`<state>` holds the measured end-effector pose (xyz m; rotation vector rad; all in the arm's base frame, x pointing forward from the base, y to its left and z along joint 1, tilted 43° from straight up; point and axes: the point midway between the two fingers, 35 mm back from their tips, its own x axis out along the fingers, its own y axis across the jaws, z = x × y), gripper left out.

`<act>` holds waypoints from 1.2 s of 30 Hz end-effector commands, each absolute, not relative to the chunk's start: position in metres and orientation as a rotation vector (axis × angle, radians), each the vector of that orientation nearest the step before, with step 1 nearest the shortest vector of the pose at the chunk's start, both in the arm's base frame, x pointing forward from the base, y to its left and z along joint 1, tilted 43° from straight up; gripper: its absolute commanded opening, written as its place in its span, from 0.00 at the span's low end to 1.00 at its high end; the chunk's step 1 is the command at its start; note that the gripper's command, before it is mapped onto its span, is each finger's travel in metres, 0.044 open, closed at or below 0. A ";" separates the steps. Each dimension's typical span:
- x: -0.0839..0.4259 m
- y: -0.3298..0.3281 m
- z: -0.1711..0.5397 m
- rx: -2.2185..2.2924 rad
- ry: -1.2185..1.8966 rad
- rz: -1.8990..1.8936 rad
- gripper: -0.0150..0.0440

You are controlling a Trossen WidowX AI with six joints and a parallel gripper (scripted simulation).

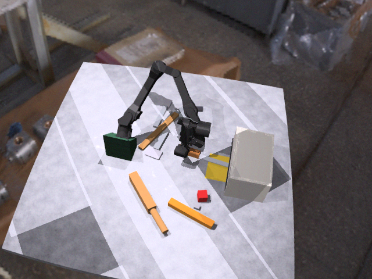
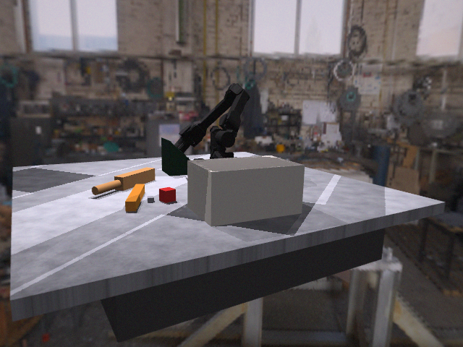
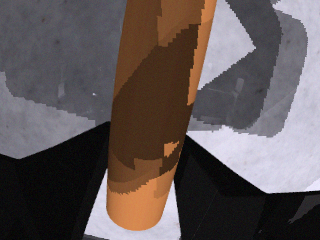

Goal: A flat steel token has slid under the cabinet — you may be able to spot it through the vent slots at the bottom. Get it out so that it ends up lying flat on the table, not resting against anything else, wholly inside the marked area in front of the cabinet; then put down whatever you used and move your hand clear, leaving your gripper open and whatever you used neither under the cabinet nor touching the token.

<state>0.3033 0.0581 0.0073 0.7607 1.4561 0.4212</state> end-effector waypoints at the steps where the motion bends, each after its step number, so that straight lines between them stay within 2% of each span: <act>1: 0.295 0.060 0.007 0.768 1.464 0.416 0.25; 36: 0.256 0.070 0.011 0.770 1.467 0.416 0.25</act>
